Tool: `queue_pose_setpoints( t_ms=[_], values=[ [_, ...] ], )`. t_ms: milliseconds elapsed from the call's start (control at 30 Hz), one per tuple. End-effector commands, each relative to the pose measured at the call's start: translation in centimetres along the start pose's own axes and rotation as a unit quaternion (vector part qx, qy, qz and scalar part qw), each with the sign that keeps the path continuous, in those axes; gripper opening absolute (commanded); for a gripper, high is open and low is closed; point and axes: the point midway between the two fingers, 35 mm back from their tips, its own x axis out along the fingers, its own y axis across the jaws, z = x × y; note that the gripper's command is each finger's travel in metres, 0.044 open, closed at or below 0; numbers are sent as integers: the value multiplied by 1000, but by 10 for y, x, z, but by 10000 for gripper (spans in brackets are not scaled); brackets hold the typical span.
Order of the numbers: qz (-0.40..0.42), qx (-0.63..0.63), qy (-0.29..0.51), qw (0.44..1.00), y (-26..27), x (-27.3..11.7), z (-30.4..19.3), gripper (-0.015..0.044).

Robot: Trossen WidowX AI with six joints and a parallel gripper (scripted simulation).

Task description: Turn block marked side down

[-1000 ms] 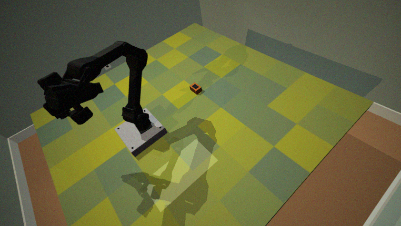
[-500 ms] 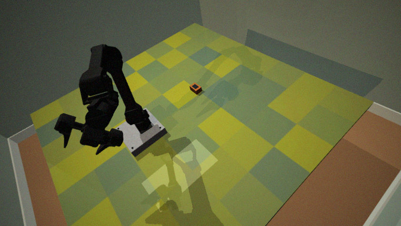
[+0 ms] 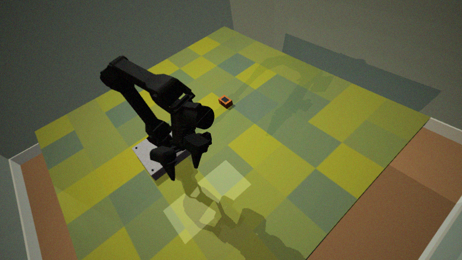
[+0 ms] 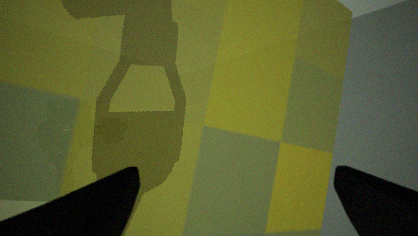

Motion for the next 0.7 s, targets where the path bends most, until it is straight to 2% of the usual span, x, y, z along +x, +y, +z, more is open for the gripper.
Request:
queue_pose_setpoints(
  t_ms=[0,267,467,667],
  values=[
    [63,-71,-43,995,65,-19,28,440],
    [163,-195,-91,963,188,-68,34,440],
    [211,-265,-98,936,254,-100,10,440],
    [262,-375,-106,883,332,-142,-41,440]
  ],
)
